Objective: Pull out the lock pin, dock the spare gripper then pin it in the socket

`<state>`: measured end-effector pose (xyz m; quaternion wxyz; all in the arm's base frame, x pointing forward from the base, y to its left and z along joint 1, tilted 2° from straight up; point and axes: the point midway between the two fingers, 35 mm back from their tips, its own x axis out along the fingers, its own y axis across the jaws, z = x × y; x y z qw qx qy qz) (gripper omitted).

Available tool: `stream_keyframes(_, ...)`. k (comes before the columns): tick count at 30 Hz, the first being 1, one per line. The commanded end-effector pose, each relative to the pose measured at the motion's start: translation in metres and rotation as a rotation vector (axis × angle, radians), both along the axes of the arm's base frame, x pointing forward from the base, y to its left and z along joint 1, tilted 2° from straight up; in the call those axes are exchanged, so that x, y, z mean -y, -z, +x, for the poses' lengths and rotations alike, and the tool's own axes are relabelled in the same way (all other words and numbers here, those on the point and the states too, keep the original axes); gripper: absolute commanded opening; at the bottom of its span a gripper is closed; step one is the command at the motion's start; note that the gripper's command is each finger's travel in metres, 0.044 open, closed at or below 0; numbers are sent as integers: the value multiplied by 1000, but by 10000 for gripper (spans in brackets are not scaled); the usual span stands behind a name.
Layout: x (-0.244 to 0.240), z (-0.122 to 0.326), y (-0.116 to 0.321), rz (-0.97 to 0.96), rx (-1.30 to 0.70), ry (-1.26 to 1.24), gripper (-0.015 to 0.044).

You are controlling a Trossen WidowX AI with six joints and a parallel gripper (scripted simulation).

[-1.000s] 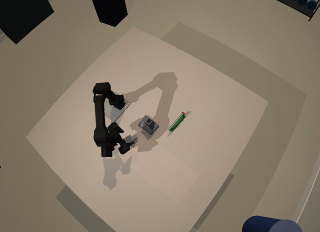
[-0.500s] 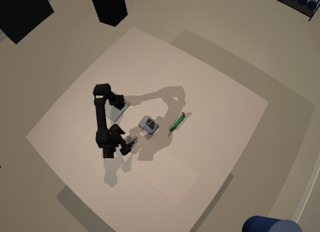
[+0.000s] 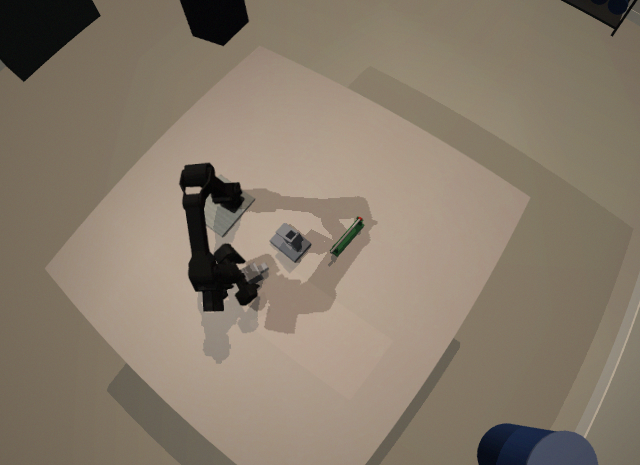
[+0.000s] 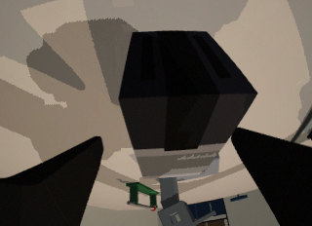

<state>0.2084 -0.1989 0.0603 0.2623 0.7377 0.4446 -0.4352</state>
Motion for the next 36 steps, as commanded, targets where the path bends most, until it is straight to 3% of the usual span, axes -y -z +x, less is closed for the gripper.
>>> stream_keyframes(1,-2,-1,9,10,-1,4,440)
stream_keyframes(16,-3,-2,24,10,-1,4,440)
stream_keyframes(26,-3,-2,24,10,-1,4,177)
stream_keyframes(33,-3,-2,24,10,-1,4,131)
stream_keyframes(36,-3,-2,22,10,-1,4,52)
